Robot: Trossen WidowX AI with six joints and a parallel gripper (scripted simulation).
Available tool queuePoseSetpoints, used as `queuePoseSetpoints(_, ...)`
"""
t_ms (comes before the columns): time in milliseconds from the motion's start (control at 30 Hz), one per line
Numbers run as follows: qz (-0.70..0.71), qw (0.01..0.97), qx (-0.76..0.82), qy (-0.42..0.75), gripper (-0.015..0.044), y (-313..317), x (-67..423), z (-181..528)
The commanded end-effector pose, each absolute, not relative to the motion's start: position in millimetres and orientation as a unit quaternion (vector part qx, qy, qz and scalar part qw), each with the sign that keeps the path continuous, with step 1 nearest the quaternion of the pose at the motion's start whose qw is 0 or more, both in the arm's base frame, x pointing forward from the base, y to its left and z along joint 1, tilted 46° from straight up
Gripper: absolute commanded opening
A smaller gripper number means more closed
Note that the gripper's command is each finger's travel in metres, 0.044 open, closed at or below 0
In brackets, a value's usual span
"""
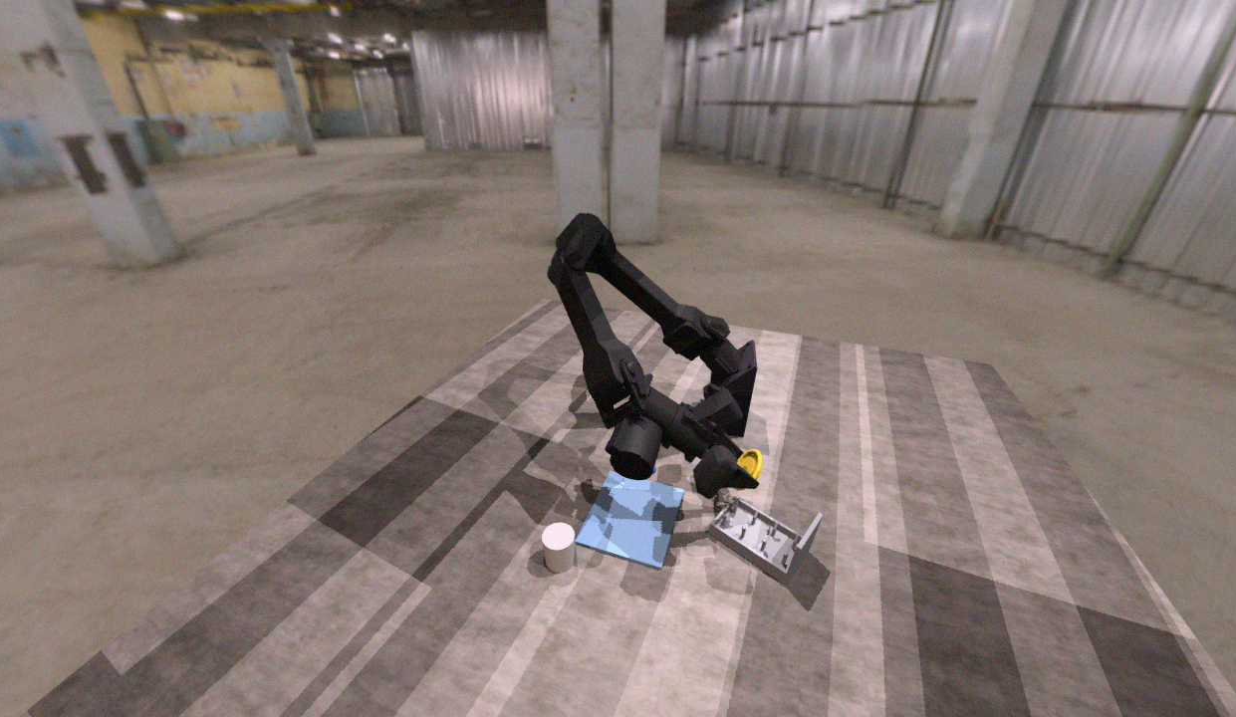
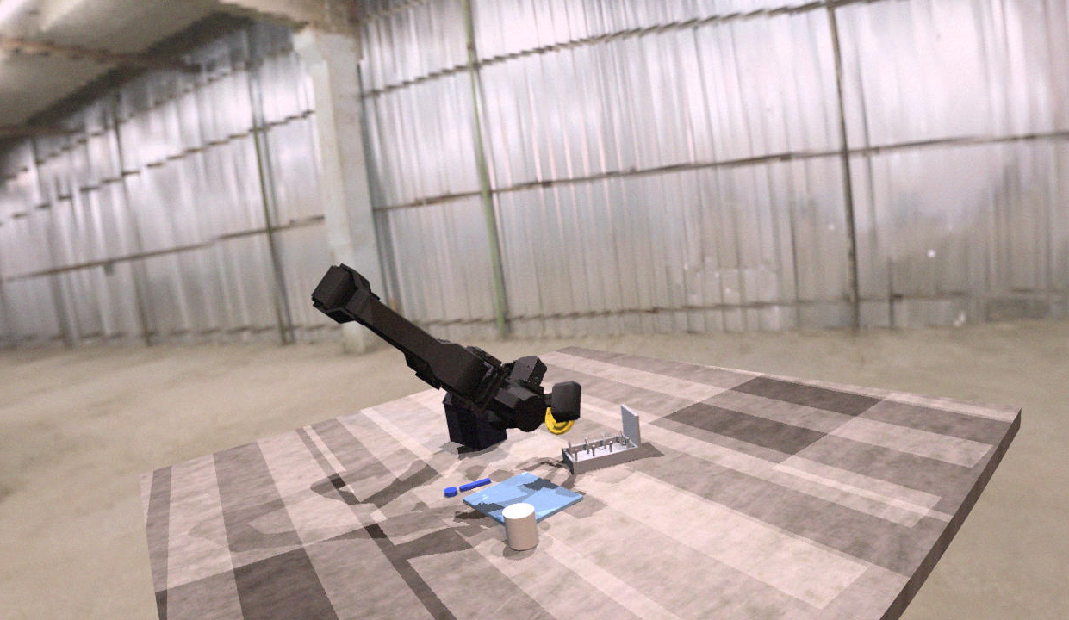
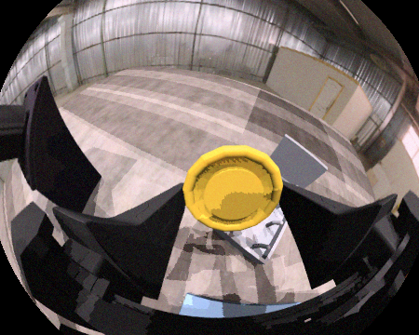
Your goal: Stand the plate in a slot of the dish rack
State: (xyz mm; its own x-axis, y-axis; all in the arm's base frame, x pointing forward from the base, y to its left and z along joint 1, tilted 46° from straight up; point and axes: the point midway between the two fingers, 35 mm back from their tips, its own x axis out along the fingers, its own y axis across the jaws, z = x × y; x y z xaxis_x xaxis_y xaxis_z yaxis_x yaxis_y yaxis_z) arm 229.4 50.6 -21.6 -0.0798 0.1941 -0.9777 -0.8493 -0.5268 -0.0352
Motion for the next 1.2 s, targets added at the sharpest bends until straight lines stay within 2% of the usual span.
queuePoseSetpoints(0,0.666,0.426,-0.546,0.277,0.0000,48,230,-23)
queuePoseSetpoints(833,0.556,0.643,-0.507,0.143,0.0000,18,243,-15)
queuePoseSetpoints(1167,0.547,0.653,-0.506,0.134,0.0000,16,244,-13)
